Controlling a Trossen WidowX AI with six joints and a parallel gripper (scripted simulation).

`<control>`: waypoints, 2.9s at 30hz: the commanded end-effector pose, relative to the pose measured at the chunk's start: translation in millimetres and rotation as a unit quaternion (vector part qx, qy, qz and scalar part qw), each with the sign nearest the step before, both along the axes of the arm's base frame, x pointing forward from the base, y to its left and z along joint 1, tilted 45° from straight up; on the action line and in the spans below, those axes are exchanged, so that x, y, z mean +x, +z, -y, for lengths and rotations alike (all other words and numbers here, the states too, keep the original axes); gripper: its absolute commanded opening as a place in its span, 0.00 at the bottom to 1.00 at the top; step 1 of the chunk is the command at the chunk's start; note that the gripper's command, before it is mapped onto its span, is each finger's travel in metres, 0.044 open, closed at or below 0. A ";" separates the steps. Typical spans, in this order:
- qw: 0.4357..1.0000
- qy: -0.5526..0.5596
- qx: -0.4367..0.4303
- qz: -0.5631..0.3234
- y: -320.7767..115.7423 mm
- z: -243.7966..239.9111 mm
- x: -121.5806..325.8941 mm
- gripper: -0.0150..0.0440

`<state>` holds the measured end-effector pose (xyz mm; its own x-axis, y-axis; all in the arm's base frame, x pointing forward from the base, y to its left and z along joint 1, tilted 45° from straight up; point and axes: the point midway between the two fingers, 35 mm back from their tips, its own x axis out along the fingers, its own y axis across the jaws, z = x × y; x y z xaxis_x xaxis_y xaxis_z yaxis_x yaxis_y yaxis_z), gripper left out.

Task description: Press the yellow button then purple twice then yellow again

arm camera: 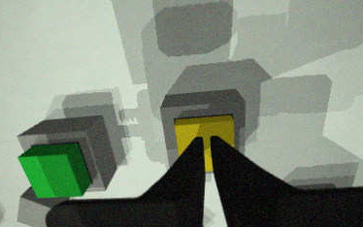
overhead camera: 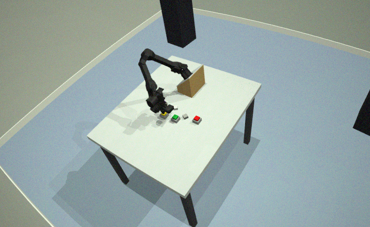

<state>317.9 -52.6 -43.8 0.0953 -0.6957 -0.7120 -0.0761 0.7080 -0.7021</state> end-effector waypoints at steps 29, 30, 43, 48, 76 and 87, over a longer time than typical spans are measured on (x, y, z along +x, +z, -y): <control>1.000 0.002 0.001 -0.007 48.0 -50.7 -7.3 0.29; 1.000 0.002 0.000 -0.007 57.3 -59.0 -8.9 0.29; 1.000 0.002 0.000 -0.008 96.3 -33.5 -42.2 0.29; 1.000 0.002 -0.002 -0.009 118.0 -2.9 -83.3 0.29; 1.000 0.001 -0.004 -0.009 69.9 50.6 -83.2 0.29; 1.000 0.002 -0.004 -0.009 57.4 63.3 -82.0 0.29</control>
<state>238.3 -111.9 20.6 0.0929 -0.7034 -0.7047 -0.0773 0.7005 -0.7094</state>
